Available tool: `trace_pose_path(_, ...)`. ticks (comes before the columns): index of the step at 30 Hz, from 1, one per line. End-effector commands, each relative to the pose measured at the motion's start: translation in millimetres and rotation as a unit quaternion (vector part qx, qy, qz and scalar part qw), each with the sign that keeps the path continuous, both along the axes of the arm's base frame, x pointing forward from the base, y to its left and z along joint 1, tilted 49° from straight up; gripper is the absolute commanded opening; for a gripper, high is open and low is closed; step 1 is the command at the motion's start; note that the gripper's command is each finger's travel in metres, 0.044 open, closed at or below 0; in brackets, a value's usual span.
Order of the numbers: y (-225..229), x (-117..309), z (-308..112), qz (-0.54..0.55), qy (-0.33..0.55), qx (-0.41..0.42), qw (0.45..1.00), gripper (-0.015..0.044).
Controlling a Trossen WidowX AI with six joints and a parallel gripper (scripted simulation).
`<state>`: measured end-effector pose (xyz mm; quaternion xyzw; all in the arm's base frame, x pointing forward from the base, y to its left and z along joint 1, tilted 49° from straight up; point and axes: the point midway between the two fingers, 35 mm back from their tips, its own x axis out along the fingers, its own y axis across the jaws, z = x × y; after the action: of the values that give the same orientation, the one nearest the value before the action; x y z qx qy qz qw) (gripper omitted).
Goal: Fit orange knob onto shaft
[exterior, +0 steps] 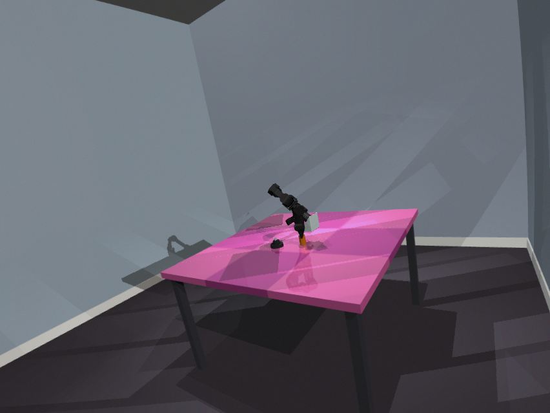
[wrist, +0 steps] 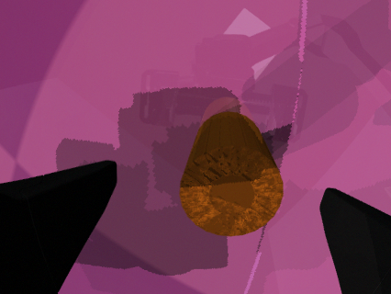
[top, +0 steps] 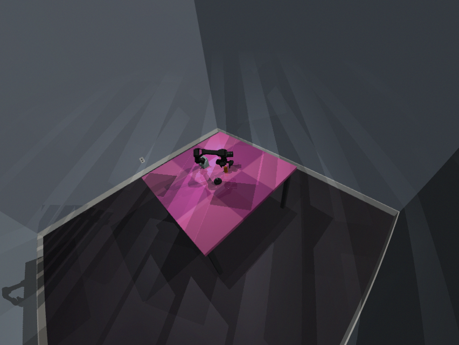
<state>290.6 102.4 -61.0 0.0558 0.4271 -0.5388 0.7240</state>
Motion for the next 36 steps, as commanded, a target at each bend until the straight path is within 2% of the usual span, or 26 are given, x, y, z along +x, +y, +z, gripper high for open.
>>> trace_pose_path(1,-7,0,-6,0.002,0.003,-0.004,1.0,0.044)
trace_pose_path(26,-36,0,-30,0.002,0.002,-0.006,1.0,0.044)
trace_pose_path(36,-36,0,-30,0.002,0.002,-0.006,1.0,0.0177)
